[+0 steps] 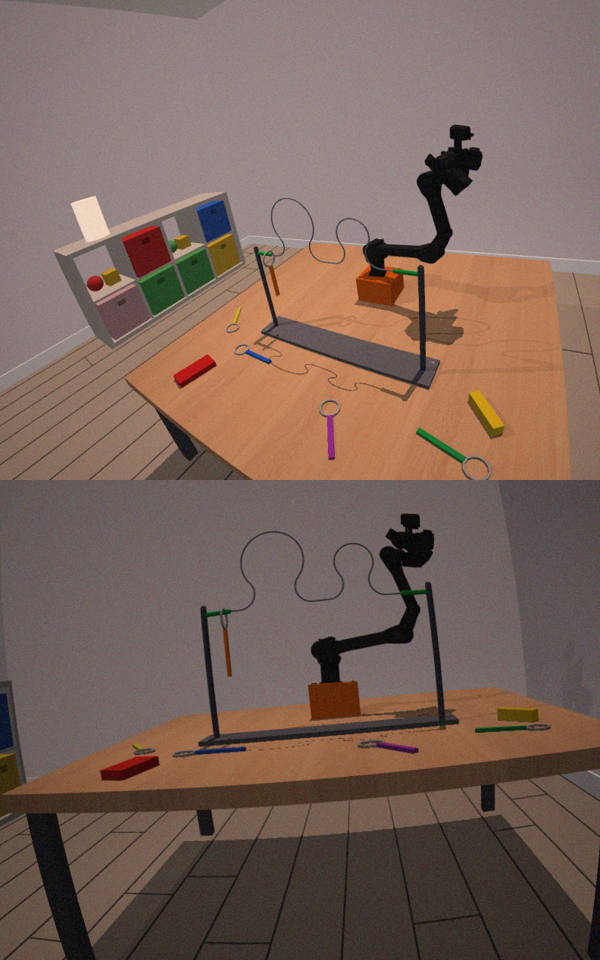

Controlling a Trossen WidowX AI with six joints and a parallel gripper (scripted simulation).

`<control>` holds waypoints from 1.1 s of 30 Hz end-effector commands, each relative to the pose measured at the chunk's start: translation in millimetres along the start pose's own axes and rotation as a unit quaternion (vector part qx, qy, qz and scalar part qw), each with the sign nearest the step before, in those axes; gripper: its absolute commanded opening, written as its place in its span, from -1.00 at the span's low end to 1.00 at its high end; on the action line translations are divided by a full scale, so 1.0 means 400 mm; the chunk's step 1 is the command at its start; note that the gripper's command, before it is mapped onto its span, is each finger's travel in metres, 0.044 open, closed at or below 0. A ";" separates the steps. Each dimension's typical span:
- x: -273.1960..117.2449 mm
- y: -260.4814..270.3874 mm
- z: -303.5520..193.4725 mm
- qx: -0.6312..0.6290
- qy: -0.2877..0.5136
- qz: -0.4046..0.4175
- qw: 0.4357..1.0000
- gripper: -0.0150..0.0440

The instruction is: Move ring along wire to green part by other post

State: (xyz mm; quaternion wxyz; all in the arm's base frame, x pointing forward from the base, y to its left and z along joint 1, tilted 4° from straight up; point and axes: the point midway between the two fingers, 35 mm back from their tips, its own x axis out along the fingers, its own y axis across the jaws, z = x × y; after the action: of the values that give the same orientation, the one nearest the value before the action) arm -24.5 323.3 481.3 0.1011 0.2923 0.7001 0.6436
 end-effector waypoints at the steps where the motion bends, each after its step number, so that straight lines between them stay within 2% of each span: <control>1: 0.000 0.004 -0.005 -0.002 0.000 0.003 1.000 0.78; 9: -0.014 0.157 -0.252 -0.093 0.004 0.120 0.988 0.06; 15: -0.072 0.247 -0.481 -0.156 0.025 0.228 0.961 0.05; 21: -0.175 0.294 -0.715 -0.204 0.061 0.340 0.916 0.05; 33: -0.489 0.238 -1.124 -0.234 0.185 0.533 0.792 0.05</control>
State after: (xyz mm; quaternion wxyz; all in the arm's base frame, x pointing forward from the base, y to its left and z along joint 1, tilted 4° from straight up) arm -81.2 -105.6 611.6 -0.2598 0.4632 0.3045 0.7907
